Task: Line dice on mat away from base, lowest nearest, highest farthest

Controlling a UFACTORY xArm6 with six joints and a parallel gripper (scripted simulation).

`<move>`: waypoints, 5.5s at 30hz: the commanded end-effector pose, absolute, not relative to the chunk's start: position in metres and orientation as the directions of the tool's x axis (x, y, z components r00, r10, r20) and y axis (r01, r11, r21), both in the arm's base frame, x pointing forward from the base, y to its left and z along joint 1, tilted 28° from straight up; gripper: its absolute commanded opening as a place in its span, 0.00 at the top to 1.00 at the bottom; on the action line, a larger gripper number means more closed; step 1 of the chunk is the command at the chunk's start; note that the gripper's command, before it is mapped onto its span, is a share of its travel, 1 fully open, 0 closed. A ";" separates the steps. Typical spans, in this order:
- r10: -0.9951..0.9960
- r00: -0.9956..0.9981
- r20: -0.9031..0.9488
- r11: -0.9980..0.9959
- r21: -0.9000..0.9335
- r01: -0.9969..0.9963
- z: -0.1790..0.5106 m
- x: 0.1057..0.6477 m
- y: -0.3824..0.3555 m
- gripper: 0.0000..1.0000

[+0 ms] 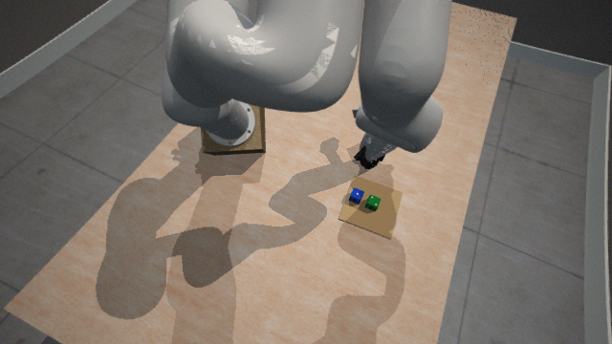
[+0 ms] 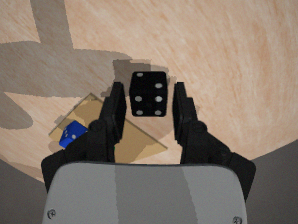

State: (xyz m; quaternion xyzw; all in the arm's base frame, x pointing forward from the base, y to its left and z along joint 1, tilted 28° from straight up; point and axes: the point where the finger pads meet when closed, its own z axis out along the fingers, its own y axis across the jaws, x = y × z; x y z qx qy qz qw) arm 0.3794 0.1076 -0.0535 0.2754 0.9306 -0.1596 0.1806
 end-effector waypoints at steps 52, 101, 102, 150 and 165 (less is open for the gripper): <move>0.455 -0.782 -0.426 0.798 -0.195 0.570 -0.065 0.384 0.103 0.73; 0.455 -0.782 -0.426 0.798 -0.195 0.570 0.013 0.362 0.138 0.73; 0.455 -0.782 -0.426 0.798 -0.195 0.570 0.017 0.361 0.140 0.73; -0.098 -0.968 -0.231 0.913 -0.407 0.005 0.098 0.445 0.043 0.73; -0.098 -0.968 -0.231 0.913 -0.407 0.005 0.082 0.450 0.035 0.73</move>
